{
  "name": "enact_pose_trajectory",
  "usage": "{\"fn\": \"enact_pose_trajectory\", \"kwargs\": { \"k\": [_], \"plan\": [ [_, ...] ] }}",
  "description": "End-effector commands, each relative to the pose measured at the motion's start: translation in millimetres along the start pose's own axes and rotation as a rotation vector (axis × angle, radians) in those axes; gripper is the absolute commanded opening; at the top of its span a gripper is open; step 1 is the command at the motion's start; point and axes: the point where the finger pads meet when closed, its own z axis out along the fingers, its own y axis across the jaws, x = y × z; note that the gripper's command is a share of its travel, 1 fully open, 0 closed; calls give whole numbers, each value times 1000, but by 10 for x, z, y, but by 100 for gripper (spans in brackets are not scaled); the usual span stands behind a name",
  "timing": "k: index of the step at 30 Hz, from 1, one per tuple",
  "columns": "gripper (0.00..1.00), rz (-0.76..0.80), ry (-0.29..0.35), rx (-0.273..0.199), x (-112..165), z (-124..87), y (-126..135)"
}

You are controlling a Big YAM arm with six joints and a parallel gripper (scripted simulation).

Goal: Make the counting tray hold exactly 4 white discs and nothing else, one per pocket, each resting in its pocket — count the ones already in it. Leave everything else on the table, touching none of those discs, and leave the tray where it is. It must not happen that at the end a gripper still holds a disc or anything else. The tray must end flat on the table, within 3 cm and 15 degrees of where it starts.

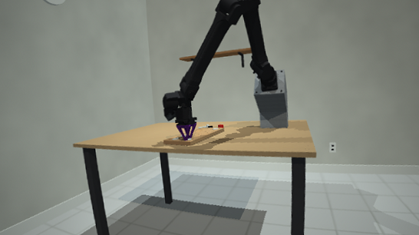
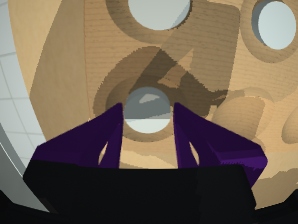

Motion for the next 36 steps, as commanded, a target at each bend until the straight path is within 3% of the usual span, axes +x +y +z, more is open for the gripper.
{"fn": "enact_pose_trajectory", "kwargs": {
  "k": [1,15,17,21,23,25,29,31,32,36],
  "plan": [
    [37,-8,7,-1,-14,51,74],
    [37,-10,7,-1,-9,37,83],
    [37,-19,-32,-18,-135,-220,125],
    [37,-6,-23,-6,-58,-645,28],
    [37,-27,-38,-19,-144,-915,155],
    [37,-28,-39,-19,-143,-1019,159],
    [37,-29,-39,-19,-136,-1135,161],
    [37,0,-18,-2,-130,-1057,23],
    [45,4,6,7,-13,-976,-31],
    [45,-10,8,3,-11,-959,24]
  ]
}}
